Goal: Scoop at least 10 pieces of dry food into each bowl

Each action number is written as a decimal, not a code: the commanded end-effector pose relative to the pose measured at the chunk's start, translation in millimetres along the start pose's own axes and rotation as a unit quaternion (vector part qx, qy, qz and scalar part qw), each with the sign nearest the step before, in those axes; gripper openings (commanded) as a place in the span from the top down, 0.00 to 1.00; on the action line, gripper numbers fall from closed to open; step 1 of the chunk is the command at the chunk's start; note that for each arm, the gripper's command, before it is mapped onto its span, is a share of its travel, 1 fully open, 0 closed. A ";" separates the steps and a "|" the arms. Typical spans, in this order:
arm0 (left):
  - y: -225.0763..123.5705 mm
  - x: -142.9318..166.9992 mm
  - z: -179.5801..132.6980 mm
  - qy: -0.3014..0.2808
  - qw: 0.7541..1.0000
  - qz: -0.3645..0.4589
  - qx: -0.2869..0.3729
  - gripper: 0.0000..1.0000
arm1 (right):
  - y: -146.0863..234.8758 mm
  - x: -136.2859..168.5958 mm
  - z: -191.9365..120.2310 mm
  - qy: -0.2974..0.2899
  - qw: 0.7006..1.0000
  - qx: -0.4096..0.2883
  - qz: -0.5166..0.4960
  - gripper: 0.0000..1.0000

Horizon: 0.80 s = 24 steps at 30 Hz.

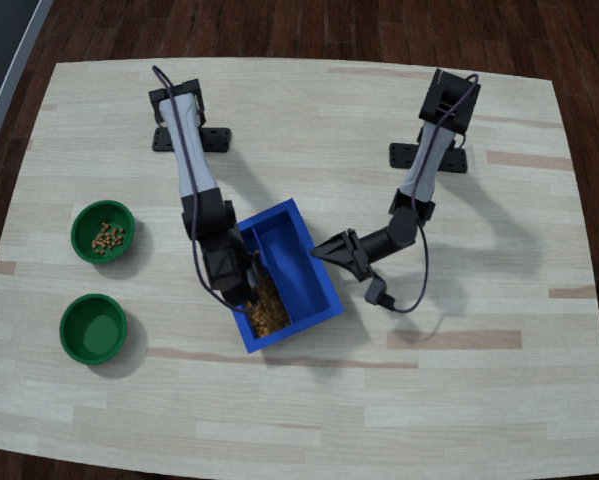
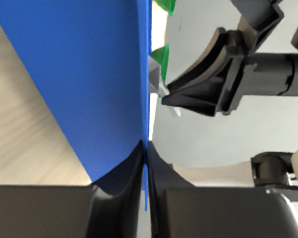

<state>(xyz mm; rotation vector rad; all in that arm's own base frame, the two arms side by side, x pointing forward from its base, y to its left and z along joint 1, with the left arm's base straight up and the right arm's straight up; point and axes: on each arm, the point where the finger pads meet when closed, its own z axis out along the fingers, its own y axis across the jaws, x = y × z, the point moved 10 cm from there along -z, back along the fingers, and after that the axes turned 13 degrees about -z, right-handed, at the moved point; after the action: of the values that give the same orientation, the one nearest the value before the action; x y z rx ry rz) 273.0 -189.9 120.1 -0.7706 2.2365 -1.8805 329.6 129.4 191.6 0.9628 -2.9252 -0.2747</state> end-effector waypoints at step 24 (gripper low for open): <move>-53.7 4.0 5.3 -0.009 0.999 0.041 0.005 1.00 | -21.0 -2.3 -24.4 -0.050 0.998 -0.031 -0.007 1.00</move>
<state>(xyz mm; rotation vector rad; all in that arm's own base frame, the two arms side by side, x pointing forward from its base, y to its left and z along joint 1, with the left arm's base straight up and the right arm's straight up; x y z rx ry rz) 278.1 -202.1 144.0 -0.7872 2.3060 -1.7860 342.9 108.2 190.5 0.9392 -2.8977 -0.4442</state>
